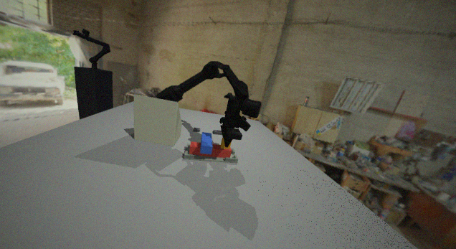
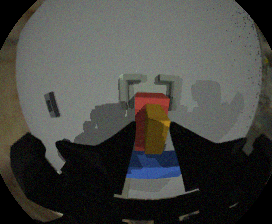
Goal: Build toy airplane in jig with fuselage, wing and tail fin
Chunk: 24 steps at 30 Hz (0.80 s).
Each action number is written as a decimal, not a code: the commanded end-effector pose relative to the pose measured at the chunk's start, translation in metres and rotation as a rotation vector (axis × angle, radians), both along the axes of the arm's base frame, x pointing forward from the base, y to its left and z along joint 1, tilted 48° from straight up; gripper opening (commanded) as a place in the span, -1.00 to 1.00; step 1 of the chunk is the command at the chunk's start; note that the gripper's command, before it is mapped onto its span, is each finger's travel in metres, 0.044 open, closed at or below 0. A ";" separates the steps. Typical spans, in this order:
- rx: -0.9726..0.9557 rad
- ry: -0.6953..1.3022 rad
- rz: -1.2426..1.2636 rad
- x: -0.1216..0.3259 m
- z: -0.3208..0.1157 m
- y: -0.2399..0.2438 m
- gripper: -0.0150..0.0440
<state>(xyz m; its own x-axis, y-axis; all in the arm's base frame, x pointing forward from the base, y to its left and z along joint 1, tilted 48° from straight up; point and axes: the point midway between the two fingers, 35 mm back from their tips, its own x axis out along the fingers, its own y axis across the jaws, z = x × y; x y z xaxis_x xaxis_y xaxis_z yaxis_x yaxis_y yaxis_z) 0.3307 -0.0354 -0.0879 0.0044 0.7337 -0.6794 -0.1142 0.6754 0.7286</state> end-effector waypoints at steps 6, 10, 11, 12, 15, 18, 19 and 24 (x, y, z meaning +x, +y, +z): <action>-0.002 0.000 0.001 0.000 0.000 0.000 0.39; -0.004 0.002 0.000 0.003 0.017 -0.021 0.39; -0.005 0.004 -0.001 0.003 0.029 -0.035 0.39; -0.005 0.006 -0.001 0.003 0.042 -0.049 0.39; -0.002 0.008 -0.001 0.000 0.062 -0.068 0.39; -0.002 0.008 -0.001 0.001 0.061 -0.070 0.39; -0.002 0.008 -0.001 0.002 0.060 -0.071 0.39; -0.002 0.008 -0.001 0.002 0.060 -0.071 0.39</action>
